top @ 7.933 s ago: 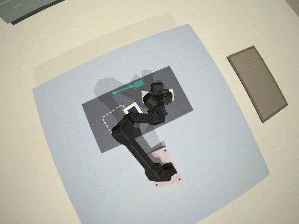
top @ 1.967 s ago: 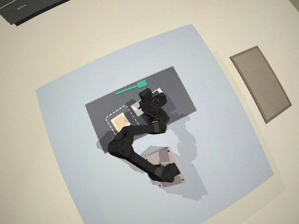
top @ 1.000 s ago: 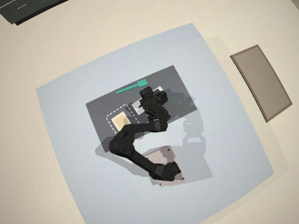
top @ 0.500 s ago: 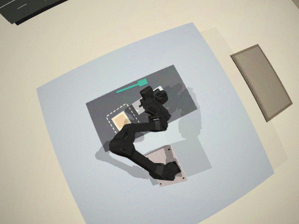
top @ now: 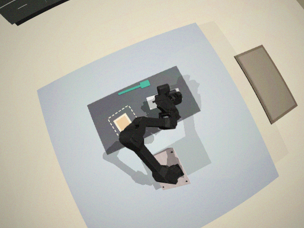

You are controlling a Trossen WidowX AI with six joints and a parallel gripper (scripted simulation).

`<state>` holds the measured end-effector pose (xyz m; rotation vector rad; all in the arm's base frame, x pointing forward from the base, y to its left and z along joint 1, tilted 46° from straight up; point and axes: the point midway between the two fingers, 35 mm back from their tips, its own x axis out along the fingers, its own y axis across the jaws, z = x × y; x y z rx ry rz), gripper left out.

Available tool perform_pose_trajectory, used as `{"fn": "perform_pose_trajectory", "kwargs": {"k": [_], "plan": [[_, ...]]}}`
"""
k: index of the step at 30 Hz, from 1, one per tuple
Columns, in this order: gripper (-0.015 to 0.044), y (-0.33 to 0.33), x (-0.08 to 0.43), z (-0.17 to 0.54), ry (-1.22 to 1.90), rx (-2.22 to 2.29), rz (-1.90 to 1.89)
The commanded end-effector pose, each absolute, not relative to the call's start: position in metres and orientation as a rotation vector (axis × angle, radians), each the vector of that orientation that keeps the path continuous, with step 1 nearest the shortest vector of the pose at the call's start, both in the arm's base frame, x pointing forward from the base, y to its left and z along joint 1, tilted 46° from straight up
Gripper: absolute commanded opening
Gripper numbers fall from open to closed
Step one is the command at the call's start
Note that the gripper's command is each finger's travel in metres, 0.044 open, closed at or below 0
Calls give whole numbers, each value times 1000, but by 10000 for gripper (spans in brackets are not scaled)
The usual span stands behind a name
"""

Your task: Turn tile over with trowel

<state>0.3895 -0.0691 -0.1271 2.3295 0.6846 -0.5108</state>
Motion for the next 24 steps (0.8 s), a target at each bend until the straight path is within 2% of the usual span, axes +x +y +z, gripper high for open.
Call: {"fn": "perform_pose_trajectory", "kwargs": {"k": [1, 5, 24], "plan": [[0, -92, 388, -157, 601, 2359, -646], [0, -104, 381, -183, 553, 2377, -759], [0, -98, 382, -192, 552, 2378, -765]]}}
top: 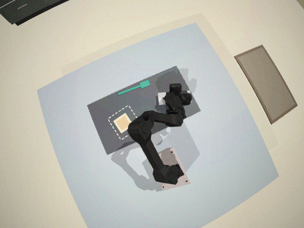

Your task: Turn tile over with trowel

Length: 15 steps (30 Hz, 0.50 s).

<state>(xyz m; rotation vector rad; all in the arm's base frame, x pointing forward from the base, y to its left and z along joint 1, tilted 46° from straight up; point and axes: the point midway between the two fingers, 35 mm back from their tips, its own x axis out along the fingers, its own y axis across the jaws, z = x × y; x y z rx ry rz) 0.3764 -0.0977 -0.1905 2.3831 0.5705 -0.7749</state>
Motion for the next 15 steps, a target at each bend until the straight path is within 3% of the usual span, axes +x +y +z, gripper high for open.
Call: {"fn": "perform_pose_trajectory", "kwargs": {"k": [1, 15], "plan": [[0, -96, 382, -193, 552, 2378, -765], [0, -80, 383, -209, 553, 2380, -765]]}}
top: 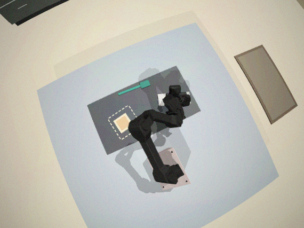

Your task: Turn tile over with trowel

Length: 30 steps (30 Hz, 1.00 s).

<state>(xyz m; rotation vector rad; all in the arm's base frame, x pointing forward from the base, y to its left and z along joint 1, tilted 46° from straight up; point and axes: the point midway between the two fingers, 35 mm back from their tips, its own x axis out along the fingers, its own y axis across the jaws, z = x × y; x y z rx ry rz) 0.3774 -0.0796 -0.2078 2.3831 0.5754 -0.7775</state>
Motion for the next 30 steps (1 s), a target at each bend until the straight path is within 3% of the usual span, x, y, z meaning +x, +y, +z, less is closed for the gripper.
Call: {"fn": "perform_pose_trajectory", "kwargs": {"k": [1, 3, 15, 30], "plan": [[0, -79, 383, -210, 553, 2380, -765], [0, -78, 383, -211, 553, 2380, -765], [300, -78, 383, -211, 553, 2380, -765], [300, -86, 360, -192, 557, 2378, -768]]}}
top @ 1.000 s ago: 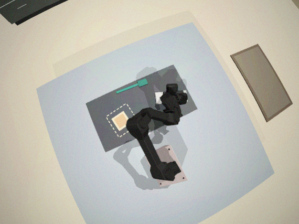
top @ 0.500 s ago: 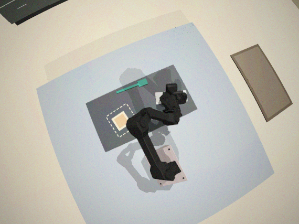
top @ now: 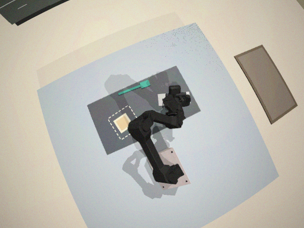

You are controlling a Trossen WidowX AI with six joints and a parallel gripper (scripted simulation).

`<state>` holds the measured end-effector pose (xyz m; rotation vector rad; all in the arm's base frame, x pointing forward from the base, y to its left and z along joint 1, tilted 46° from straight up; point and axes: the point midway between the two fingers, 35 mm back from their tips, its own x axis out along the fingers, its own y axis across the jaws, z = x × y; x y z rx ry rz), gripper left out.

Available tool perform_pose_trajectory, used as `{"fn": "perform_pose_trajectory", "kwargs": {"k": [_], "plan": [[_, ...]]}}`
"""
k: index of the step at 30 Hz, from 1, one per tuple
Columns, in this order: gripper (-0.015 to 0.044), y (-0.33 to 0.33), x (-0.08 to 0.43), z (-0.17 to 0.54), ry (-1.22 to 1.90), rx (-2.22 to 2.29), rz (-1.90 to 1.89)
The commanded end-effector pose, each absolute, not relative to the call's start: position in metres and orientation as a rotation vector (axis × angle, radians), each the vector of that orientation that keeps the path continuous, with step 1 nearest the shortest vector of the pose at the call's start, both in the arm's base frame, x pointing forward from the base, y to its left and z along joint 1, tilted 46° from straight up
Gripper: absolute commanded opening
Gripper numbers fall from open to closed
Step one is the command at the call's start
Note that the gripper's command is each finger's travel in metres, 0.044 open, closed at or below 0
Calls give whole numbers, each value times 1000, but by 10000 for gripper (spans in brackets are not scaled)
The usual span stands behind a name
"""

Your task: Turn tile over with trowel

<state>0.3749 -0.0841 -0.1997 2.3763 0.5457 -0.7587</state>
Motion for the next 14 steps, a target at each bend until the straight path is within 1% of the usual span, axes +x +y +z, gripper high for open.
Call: {"fn": "perform_pose_trajectory", "kwargs": {"k": [1, 6, 11, 14], "plan": [[300, -87, 356, -189, 557, 2377, -768], [300, -90, 337, -174, 560, 2377, -768], [300, -92, 335, -172, 560, 2377, -768], [300, -106, 324, -151, 557, 2374, -772]]}}
